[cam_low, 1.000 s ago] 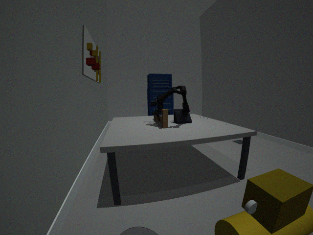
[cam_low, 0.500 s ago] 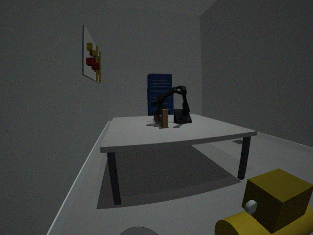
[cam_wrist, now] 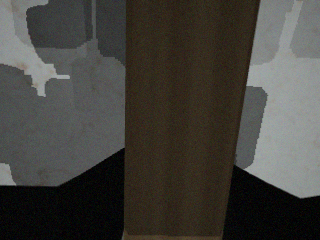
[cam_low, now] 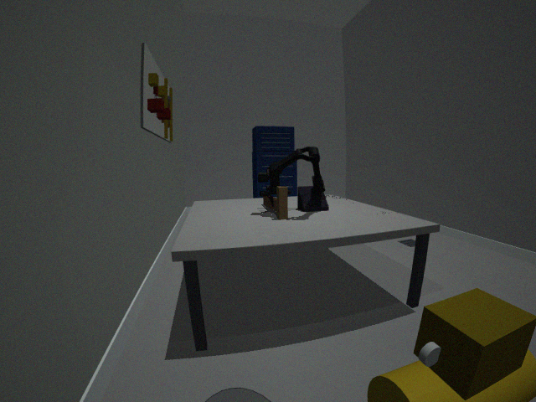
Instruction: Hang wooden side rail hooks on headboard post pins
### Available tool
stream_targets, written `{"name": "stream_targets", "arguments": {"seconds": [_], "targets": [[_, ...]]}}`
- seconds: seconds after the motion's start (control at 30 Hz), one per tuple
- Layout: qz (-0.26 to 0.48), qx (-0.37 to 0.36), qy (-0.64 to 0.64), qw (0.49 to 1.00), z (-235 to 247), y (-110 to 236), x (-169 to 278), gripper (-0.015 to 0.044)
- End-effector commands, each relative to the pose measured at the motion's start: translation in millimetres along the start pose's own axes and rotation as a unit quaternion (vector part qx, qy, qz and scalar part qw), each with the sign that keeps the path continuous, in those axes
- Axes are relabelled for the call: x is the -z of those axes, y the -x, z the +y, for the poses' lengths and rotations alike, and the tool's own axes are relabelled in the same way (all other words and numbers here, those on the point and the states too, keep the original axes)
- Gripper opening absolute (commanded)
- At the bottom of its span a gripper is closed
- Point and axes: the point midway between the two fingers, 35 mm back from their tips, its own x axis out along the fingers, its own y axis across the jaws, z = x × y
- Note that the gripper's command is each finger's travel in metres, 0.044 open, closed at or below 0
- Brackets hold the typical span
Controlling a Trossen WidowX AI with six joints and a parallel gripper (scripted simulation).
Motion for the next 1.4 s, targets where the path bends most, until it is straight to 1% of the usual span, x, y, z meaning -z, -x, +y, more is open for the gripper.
{"name": "stream_targets", "arguments": {"seconds": [0.0, 1.37], "targets": [[-0.002, -0.008, 0.002, 1.000, 1.9, 4.8, 1.6, 0.0000], [-0.002, -0.008, 0.002, 1.000, 2.9, 5.3, 6.1, 0.0000]]}}
